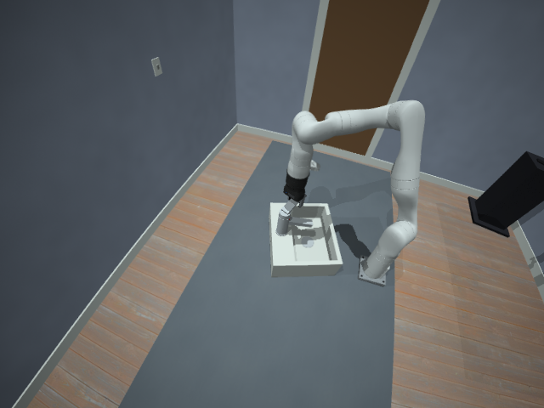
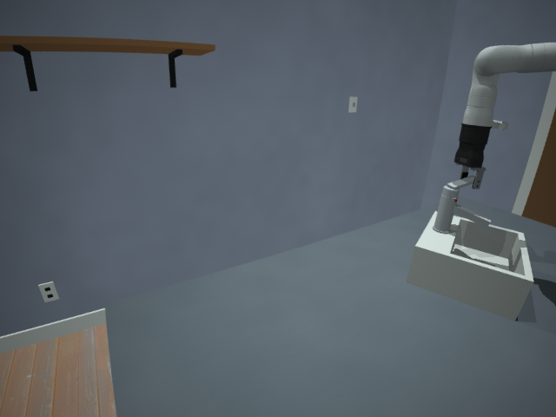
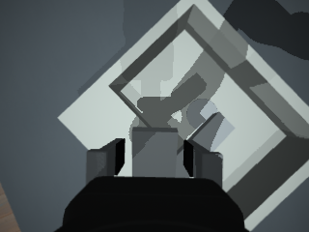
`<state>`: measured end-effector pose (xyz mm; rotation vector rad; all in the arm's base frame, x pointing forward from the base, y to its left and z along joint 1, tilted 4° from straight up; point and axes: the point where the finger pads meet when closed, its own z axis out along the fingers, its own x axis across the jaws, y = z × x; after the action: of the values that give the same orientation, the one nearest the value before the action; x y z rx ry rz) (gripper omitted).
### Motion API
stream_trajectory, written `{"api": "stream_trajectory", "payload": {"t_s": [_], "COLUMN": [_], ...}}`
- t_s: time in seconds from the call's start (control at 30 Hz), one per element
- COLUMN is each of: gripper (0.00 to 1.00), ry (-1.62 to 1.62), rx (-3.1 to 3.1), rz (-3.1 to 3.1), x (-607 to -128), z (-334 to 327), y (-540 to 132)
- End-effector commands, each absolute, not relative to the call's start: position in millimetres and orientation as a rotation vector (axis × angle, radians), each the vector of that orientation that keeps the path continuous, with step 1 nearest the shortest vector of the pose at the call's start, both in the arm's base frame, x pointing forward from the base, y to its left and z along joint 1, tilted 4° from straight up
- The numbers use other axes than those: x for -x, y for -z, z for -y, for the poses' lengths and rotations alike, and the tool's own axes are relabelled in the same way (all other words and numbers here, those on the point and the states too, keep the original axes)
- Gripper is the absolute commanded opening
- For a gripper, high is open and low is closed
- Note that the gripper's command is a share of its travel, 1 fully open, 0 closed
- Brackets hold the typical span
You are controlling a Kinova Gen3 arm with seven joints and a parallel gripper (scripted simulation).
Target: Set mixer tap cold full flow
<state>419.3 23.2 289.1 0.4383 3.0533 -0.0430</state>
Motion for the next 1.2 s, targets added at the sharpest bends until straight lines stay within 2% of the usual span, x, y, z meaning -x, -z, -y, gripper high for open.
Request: {"api": "stream_trajectory", "payload": {"t_s": [0.0, 0.93, 0.97, 1.17], "gripper": [1.00, 1.00, 0.00, 0.00], "ry": [0.043, 0.043, 0.043, 0.043], "rx": [-0.438, -0.438, -0.438, -0.438], "rz": [-3.052, -3.052, -3.052, -3.052], "x": [-419.5, -419.5, -419.5, -419.5], "z": [-23.4, -23.4, -23.4, -23.4], "y": [-289.7, -289.7, -289.7, -289.7]}}
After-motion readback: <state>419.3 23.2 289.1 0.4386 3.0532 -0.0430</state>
